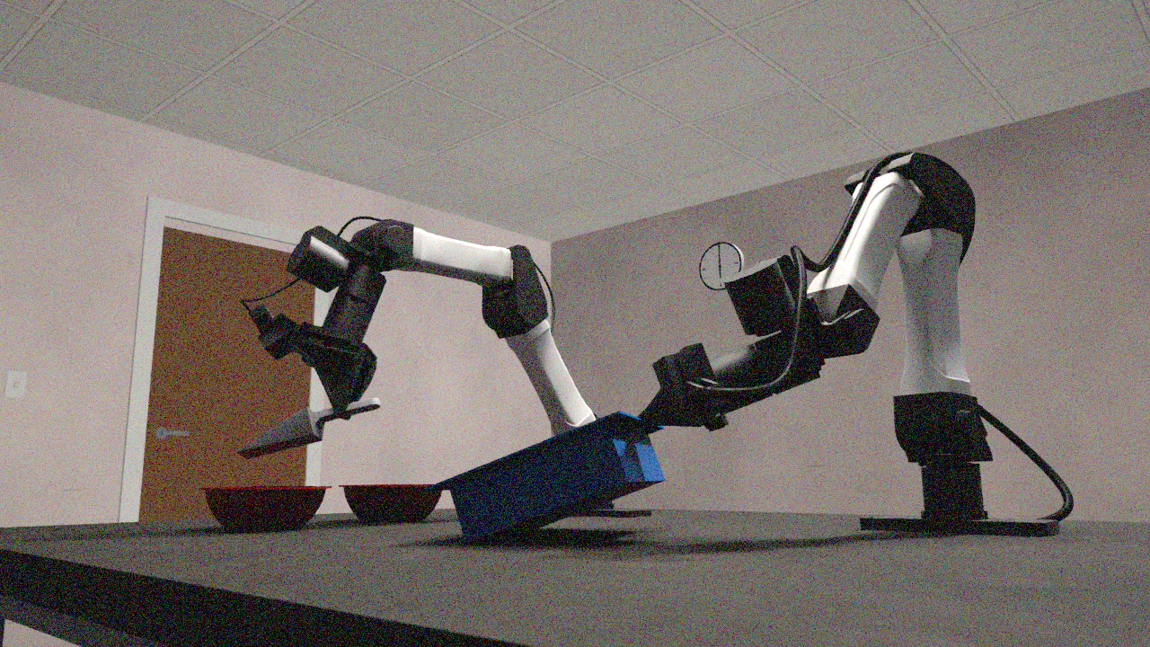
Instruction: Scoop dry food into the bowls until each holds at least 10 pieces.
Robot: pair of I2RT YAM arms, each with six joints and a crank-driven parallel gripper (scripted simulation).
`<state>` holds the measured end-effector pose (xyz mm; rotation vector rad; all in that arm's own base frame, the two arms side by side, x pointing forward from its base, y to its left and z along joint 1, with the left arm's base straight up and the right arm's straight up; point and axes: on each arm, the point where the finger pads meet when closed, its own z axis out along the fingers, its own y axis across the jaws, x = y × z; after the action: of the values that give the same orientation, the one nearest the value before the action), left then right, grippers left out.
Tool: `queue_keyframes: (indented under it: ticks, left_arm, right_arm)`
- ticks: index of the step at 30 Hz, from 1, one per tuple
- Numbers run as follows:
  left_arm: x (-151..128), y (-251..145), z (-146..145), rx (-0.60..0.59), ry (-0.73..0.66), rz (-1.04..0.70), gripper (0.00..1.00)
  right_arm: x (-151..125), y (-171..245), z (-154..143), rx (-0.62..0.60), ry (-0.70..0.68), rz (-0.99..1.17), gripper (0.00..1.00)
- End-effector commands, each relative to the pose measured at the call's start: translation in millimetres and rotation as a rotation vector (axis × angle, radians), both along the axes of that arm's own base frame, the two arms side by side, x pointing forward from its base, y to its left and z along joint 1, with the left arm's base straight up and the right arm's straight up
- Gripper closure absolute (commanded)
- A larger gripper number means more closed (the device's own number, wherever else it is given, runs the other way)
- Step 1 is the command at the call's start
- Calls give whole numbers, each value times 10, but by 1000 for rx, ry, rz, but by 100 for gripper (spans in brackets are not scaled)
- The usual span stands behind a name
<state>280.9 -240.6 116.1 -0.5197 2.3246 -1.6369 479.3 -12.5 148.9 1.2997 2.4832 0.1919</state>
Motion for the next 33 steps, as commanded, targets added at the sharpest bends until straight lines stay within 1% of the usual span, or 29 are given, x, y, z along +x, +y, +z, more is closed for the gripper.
queue_keyframes:
  ticks: [1,3,6,7,8,10,21,23,24,25,26,28,30,33]
  left_arm:
    - [101,-49,347,-39,-130,-20,100]
    - [101,-49,347,-39,-130,-20,100]
    - [101,-49,347,-39,-130,-20,100]
    - [101,-49,347,-39,-130,-20,100]
    - [101,-49,347,-39,-130,-20,100]
    - [101,-49,347,-39,-130,-20,100]
    - [101,-49,347,-39,-130,-20,100]
    - [101,-49,347,-39,-130,-20,100]
    - [101,-49,347,-39,-130,-20,100]
    - [101,-49,347,-39,-130,-20,100]
    - [101,-49,347,-39,-130,-20,100]
    - [101,-49,347,-39,-130,-20,100]
    - [101,-49,347,-39,-130,-20,100]
    - [101,-49,347,-39,-130,-20,100]
  right_arm:
    - [93,-15,69,54,-24,-63,100]
    - [106,-17,150,72,-42,-88,100]
    - [110,-17,144,75,-41,-92,100]
    - [131,-19,203,83,-60,-103,100]
    - [147,-20,130,93,-44,-114,100]
    - [195,-21,129,111,-55,-137,100]
    - [253,-9,436,204,-127,-247,100]
    - [253,-9,436,204,-127,-247,100]
    - [244,27,343,170,-107,-208,100]
    - [228,8,342,133,-109,-176,100]
    - [208,7,318,122,-100,-164,100]
    - [53,26,219,75,-52,-103,100]
    - [57,30,285,36,-80,-54,100]
    - [5,35,229,-25,-66,23,100]
